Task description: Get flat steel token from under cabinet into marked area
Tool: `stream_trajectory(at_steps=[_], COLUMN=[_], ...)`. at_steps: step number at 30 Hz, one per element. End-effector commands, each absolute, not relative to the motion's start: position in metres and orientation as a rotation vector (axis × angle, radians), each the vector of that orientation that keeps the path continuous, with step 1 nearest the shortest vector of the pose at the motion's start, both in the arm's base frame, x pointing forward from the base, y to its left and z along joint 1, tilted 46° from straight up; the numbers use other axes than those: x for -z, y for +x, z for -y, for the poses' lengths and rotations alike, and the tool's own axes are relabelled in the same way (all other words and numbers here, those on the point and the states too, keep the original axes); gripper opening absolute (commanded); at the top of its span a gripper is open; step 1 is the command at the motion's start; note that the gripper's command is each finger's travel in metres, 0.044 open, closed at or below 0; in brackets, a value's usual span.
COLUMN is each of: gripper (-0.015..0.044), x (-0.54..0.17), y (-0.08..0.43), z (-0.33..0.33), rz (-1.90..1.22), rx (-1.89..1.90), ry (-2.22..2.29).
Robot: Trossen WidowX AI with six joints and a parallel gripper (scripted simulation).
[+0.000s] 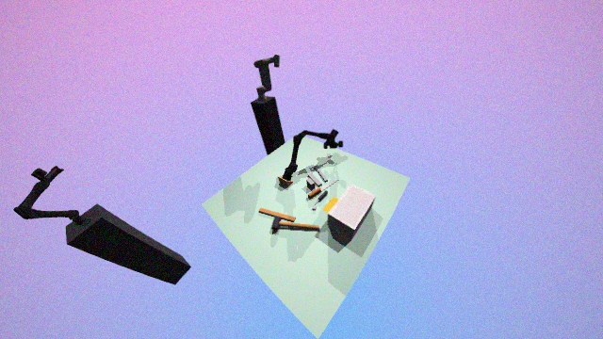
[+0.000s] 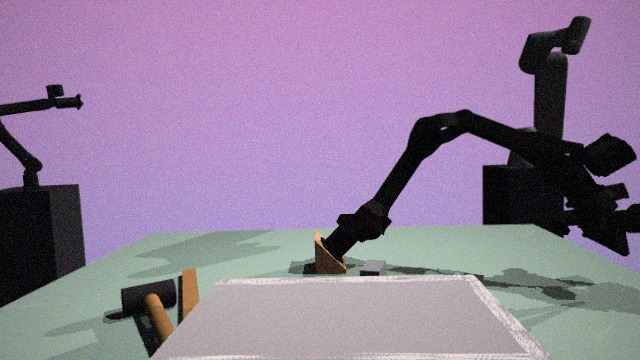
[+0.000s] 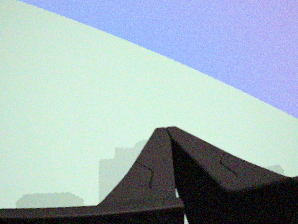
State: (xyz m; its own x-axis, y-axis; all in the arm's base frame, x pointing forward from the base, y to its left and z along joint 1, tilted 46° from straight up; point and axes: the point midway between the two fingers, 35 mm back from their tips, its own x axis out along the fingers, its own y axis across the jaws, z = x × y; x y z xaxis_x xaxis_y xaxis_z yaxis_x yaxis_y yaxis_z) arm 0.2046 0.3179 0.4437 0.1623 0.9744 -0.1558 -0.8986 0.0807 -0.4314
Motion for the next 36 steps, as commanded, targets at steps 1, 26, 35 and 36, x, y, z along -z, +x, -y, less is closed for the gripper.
stream_trajectory(at_steps=[1,26,35,36], gripper=[0.0000,0.0000,0.0000,0.0000], x=[-0.421,-0.297,-0.240,-0.234], y=[0.232,0.378,0.407,0.408], z=[-0.314,-0.195,-0.130,-0.123], rz=[0.076,-0.459,-0.711,-0.737], rx=[-1.381,-1.044,-0.900,-0.884], ry=[-0.469,-0.343,-0.189,-0.170])
